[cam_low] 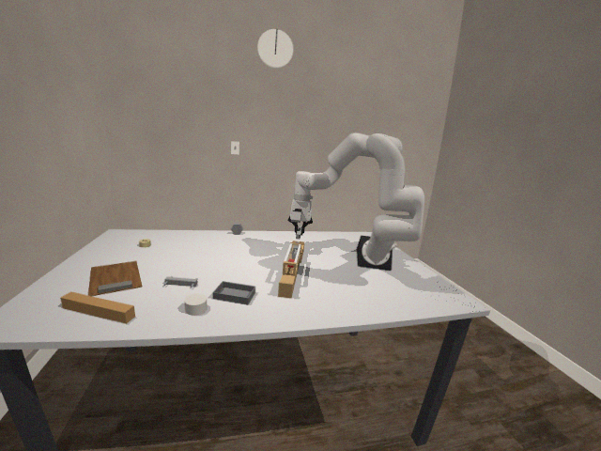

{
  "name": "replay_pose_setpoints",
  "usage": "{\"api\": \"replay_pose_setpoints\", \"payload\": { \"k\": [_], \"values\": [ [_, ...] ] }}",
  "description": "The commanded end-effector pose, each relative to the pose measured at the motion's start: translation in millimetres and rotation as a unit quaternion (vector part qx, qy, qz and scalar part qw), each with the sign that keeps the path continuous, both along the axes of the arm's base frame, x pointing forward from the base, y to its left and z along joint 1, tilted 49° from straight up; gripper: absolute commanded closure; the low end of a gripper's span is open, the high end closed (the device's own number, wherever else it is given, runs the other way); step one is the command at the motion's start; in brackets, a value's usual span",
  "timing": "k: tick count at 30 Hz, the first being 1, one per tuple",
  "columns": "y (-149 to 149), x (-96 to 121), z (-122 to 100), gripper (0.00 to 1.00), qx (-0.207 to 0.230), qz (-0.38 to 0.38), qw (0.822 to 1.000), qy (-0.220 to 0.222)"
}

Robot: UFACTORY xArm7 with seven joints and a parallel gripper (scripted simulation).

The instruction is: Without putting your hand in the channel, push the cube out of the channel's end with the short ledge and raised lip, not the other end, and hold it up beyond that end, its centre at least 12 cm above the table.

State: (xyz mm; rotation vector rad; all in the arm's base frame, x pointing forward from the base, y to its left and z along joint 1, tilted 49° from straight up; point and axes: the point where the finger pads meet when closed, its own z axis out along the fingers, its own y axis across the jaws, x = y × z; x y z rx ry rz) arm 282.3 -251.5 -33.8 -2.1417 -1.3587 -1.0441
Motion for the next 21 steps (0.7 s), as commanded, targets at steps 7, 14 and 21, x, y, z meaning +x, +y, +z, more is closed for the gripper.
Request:
{"api": "replay_pose_setpoints", "payload": {
  "k": [7,14,21],
  "values": [
    [6,3,-12,1.00,-0.006,-0.005,1.000,0.000],
    [15,8,-21,1.00,-0.006,-0.005,1.000,0.000],
    [16,9,-23,1.00,-0.006,-0.005,1.000,0.000]
  ]
}}
